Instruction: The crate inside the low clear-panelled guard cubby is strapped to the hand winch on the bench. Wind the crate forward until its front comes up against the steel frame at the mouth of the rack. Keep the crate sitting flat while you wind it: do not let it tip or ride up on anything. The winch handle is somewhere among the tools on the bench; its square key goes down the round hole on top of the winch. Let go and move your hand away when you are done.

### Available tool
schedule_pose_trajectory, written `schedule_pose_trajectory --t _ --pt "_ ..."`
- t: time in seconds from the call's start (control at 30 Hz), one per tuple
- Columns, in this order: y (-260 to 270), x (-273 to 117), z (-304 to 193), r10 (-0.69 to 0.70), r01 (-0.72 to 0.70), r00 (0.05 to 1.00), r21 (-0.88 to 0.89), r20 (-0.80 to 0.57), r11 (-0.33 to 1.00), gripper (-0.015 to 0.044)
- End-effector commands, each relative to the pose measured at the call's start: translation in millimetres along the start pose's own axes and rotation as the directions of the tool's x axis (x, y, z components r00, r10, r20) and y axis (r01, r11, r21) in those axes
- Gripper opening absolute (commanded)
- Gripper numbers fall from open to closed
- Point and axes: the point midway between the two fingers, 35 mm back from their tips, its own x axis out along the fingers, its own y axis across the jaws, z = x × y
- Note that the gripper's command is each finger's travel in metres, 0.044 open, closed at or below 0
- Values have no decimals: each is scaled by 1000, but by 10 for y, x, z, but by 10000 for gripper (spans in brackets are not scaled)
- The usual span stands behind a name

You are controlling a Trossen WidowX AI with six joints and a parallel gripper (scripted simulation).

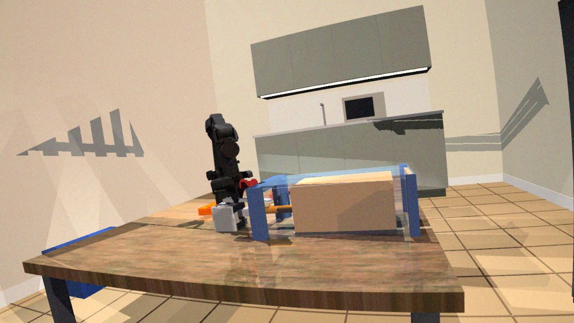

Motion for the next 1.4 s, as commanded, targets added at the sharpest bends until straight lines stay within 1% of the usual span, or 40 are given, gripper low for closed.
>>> schedule_pose_trajectory --t 0.0,0.2,0.47,0.6,0.87,1.0,1.27,1.37 --pt "6 31 5 1 -1 1000 14 1 1000 0" --pt "-11 56 7 -3 3 1000 -26 1 1000 0" --pt "-14 97 12 -3 3 1000 -29 1 1000 0" --pt "4 107 15 1 -1 1000 14 1 1000 0" --pt "2 119 19 1 -1 1000 14 1 1000 0" --pt "20 123 21 6 -6 1000 58 0 998 0" --pt "19 124 22 6 -6 1000 58 1 998 0" --pt "-2 124 22 1 -1 1000 10 1 1000 0"
